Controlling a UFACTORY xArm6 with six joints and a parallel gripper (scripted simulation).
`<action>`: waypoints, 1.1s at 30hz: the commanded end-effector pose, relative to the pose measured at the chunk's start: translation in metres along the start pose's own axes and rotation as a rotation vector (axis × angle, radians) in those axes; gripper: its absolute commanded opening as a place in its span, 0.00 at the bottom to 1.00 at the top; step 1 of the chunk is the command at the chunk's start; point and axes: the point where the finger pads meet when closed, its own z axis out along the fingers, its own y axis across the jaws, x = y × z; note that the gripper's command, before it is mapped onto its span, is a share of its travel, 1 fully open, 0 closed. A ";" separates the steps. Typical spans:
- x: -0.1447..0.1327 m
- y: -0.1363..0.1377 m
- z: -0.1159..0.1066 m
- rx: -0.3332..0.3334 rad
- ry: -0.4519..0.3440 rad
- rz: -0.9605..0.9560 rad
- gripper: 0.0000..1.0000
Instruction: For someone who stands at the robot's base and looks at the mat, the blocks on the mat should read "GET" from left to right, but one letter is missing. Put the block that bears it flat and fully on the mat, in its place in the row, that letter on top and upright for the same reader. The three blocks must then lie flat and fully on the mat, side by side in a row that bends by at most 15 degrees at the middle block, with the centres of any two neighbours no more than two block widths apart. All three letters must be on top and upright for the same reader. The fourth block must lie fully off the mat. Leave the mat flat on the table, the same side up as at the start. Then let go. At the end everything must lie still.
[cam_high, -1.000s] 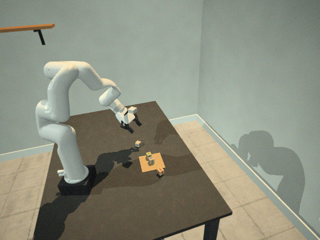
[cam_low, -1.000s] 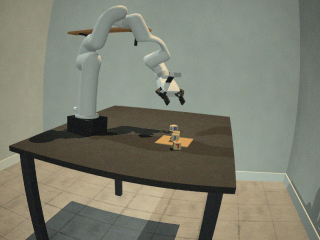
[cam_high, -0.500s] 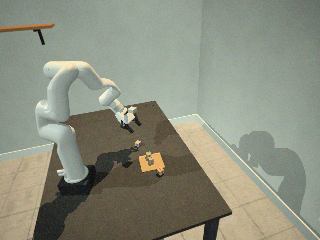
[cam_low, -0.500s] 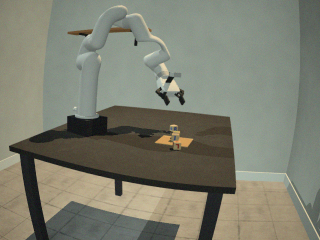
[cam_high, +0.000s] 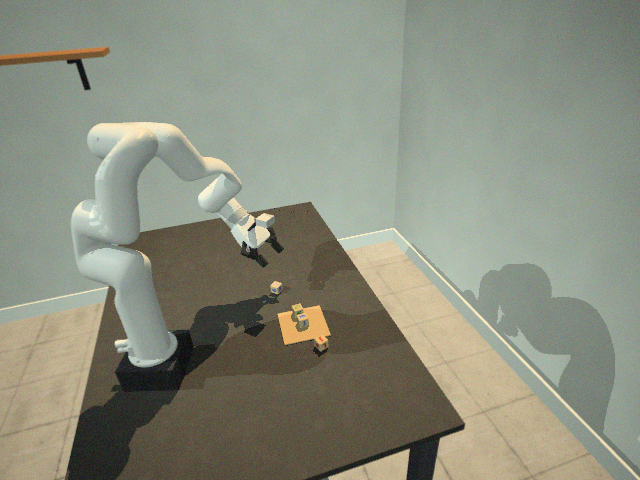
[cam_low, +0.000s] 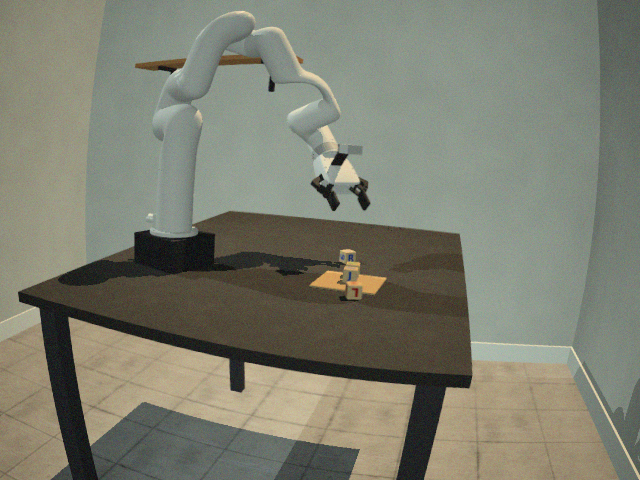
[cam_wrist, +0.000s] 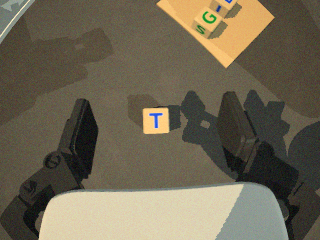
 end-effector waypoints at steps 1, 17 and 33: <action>0.001 -0.001 -0.001 0.003 0.000 0.003 1.00; 0.079 0.054 0.075 0.005 0.004 0.007 1.00; 0.094 0.075 0.092 0.002 0.000 0.003 1.00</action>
